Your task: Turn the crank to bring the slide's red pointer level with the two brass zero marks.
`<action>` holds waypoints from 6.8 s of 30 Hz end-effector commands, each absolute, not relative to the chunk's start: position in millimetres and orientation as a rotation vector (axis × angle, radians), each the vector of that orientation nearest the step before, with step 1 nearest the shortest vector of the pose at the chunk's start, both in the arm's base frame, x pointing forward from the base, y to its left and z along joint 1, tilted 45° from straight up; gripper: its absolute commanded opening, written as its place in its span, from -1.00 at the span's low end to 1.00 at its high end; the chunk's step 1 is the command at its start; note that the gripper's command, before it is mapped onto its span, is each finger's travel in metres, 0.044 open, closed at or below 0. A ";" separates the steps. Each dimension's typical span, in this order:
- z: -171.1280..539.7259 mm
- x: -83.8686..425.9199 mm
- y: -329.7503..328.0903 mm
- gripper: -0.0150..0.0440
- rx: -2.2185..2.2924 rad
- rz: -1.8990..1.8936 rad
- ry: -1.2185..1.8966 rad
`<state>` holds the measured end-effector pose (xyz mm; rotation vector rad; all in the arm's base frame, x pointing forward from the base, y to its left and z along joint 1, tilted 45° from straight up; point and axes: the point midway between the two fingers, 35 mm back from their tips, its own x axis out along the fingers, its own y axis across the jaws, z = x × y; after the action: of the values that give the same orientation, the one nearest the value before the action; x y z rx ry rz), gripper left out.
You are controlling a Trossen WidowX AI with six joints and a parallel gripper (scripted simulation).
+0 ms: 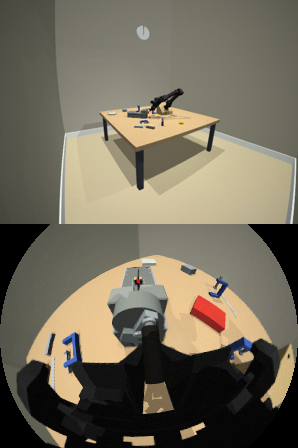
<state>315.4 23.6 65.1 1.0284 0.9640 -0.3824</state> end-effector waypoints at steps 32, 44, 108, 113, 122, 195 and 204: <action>62.7 313.7 23.4 -0.49 1.030 -0.391 0.968; 62.7 313.7 23.5 -0.49 1.030 -0.391 0.968; 64.7 315.3 24.0 0.22 1.028 -0.383 0.964; 64.7 315.3 24.0 0.67 1.028 -0.383 0.964; 75.5 315.9 12.7 1.00 1.027 -0.384 0.965; 23.8 402.4 -102.0 1.00 0.765 0.301 0.776; 26.6 402.7 -105.2 1.00 0.764 0.300 0.776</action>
<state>403.4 -103.4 25.2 0.7590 0.7736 0.3003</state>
